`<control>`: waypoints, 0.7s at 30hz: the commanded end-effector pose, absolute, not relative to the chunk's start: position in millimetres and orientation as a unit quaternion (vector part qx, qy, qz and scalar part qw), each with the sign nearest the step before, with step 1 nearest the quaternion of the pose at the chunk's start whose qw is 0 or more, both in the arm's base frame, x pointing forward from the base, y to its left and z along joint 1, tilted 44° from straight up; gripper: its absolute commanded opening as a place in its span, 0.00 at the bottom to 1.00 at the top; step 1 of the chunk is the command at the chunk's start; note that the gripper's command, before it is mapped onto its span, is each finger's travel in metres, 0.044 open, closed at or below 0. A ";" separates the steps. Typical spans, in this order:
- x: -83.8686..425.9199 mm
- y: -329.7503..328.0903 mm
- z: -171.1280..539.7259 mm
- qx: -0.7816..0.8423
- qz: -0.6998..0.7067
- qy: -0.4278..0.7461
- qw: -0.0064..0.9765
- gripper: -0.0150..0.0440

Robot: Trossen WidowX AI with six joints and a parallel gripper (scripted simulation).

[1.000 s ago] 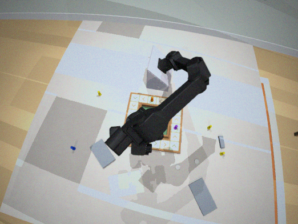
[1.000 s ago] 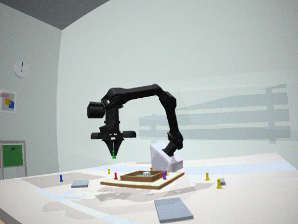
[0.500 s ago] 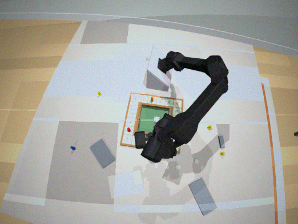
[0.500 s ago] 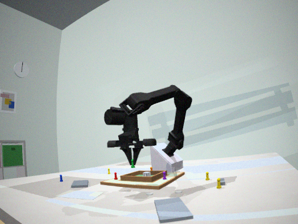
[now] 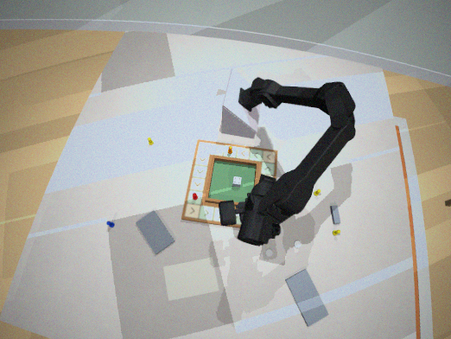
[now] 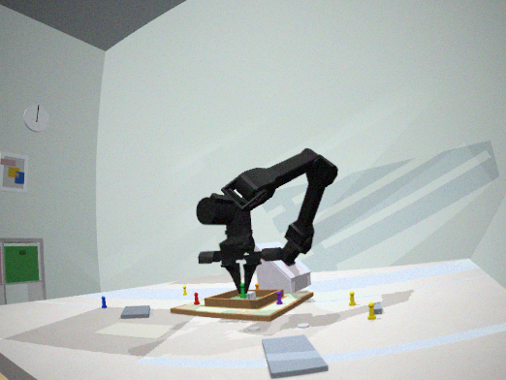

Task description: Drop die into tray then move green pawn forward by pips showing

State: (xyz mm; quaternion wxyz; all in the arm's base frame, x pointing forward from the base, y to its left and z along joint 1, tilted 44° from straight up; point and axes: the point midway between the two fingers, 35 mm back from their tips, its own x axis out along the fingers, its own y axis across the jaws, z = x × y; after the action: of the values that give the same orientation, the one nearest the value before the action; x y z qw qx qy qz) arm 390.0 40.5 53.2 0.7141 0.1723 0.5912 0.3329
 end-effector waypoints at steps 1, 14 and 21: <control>387.4 54.2 40.7 0.177 0.335 0.595 0.709 0.25; 388.2 63.2 31.4 0.177 0.336 0.595 0.709 0.25; 390.9 64.4 30.7 0.173 0.335 0.592 0.712 0.34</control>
State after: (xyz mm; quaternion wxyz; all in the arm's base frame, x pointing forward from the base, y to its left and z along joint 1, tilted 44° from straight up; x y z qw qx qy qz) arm 390.7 65.2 30.1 0.7116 0.1726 0.5926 0.3357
